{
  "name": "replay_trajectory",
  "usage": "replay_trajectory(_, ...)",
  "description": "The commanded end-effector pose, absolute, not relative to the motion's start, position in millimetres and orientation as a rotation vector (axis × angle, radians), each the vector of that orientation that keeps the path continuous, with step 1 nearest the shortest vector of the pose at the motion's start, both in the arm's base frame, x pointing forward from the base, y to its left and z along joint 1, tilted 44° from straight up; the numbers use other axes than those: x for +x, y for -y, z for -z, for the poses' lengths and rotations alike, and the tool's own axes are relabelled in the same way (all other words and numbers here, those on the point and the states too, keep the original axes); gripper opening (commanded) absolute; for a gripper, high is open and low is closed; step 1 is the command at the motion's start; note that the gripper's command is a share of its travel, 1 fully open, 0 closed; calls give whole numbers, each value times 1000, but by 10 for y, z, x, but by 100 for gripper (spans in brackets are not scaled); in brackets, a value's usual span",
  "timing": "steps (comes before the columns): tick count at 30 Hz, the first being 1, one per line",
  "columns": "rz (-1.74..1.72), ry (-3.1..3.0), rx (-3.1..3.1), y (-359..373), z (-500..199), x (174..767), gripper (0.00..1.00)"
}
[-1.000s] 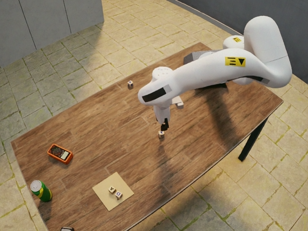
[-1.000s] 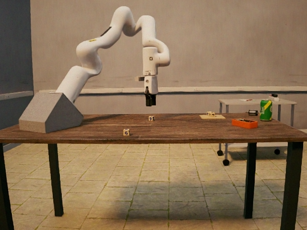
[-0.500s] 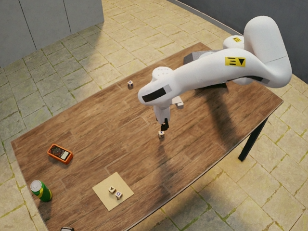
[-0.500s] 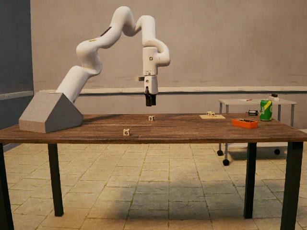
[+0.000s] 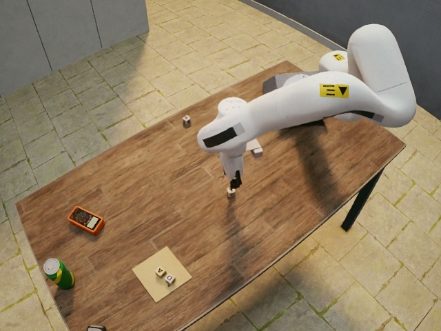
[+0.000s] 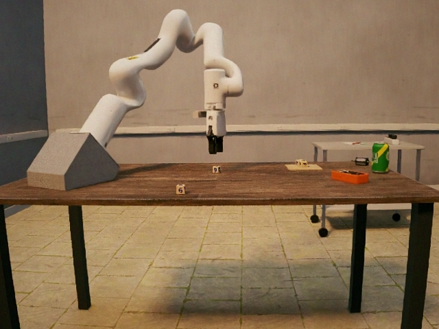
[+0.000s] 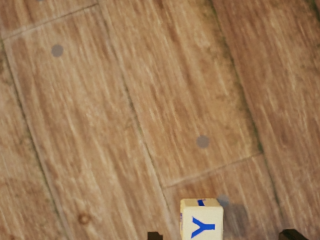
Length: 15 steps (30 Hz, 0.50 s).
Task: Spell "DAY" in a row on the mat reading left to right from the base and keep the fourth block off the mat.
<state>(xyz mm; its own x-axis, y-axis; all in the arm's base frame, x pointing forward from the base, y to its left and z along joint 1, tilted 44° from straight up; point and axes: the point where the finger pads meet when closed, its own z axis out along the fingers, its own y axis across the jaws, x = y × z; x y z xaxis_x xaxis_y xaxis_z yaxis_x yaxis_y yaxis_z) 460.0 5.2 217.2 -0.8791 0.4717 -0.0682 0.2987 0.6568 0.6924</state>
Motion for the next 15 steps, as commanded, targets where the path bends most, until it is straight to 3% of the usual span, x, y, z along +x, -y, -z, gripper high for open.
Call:
replay_trajectory(1, -1035, -2632, 623, -67, -2154, 4617, 64)
replay_trajectory(15, -1036, -2632, 623, -187, -2002, 4696, 64)
